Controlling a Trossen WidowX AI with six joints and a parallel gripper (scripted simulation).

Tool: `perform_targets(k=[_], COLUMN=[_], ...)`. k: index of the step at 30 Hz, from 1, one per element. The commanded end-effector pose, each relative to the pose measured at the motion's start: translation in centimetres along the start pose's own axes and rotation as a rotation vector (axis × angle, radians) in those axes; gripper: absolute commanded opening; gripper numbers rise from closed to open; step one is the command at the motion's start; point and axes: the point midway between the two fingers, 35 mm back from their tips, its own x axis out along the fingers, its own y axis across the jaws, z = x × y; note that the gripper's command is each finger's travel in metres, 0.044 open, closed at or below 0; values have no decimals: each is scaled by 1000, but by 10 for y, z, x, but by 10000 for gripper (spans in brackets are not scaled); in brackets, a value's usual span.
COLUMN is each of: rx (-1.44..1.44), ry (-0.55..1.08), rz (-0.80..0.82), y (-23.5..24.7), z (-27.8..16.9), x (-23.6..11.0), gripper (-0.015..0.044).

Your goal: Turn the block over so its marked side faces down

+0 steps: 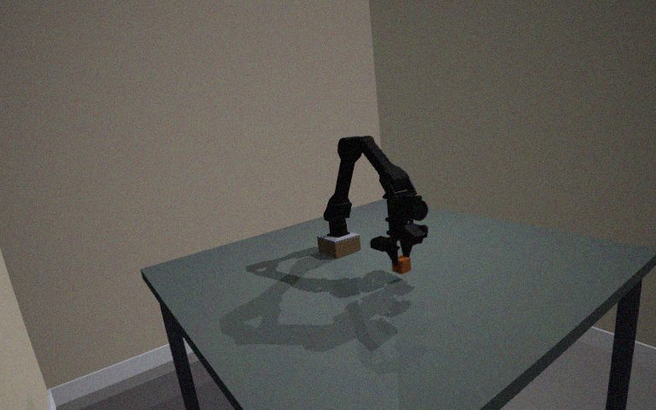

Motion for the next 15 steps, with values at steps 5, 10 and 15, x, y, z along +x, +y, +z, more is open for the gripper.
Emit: perform_targets(k=[5,10,15], rx=[5,6,6], ry=[-78,-154,-231], rz=[-2,-1,-1], y=[-1,-1,-1], z=[1,2,2], x=[1,4,6], gripper=[0,0,0])
